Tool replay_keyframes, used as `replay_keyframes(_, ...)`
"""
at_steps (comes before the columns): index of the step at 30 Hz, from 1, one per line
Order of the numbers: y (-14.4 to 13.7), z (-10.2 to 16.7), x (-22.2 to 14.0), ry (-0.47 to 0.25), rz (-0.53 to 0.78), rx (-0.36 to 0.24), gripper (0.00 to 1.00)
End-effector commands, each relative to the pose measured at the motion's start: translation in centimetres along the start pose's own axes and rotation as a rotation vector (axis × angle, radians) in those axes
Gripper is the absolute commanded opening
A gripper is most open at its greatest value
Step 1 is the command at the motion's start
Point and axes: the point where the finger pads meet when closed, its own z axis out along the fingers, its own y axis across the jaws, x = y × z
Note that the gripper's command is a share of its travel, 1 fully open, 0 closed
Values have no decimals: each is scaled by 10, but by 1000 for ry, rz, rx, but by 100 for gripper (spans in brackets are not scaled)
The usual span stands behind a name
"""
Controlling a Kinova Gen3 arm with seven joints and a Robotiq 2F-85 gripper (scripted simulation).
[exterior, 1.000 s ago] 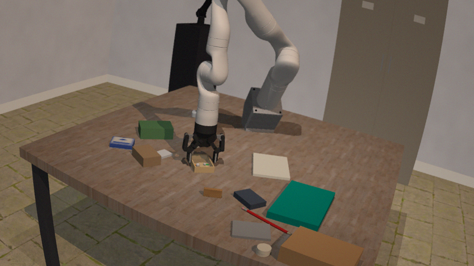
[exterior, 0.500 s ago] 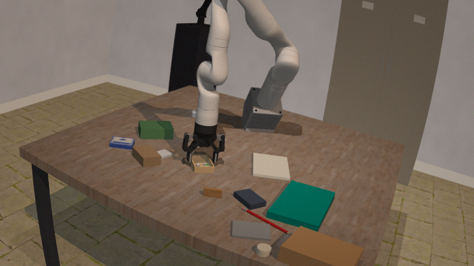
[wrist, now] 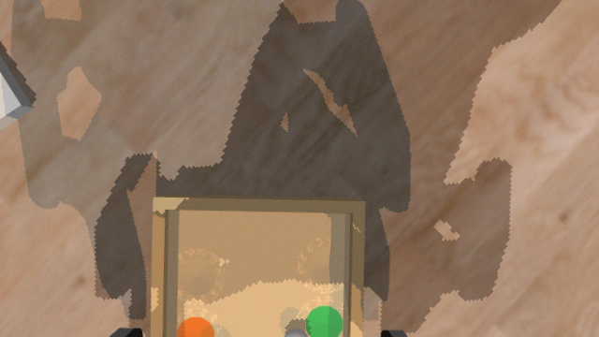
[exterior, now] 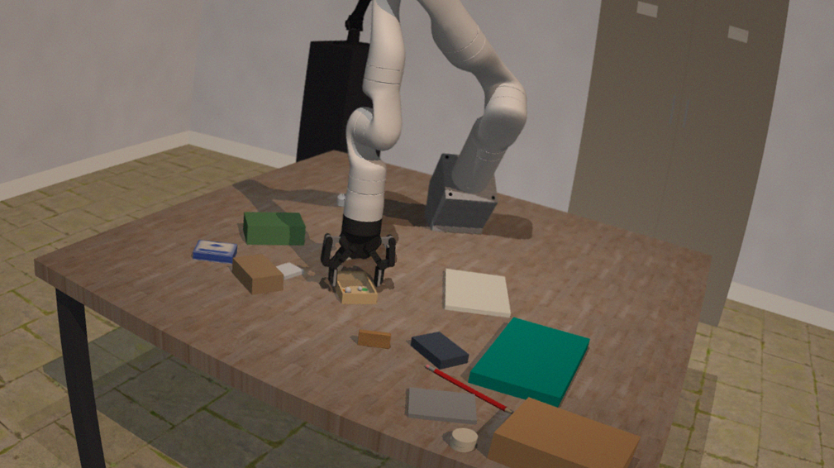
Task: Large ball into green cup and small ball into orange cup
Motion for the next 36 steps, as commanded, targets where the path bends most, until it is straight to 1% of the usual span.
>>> replay_keyframes(1, -3, 1, 0, -1, 9, 5, 95)
replay_keyframes(2, -3, 1, 0, -1, 9, 5, 74)
replay_keyframes(36, -3, 1, 0, -2, 9, 6, 74)
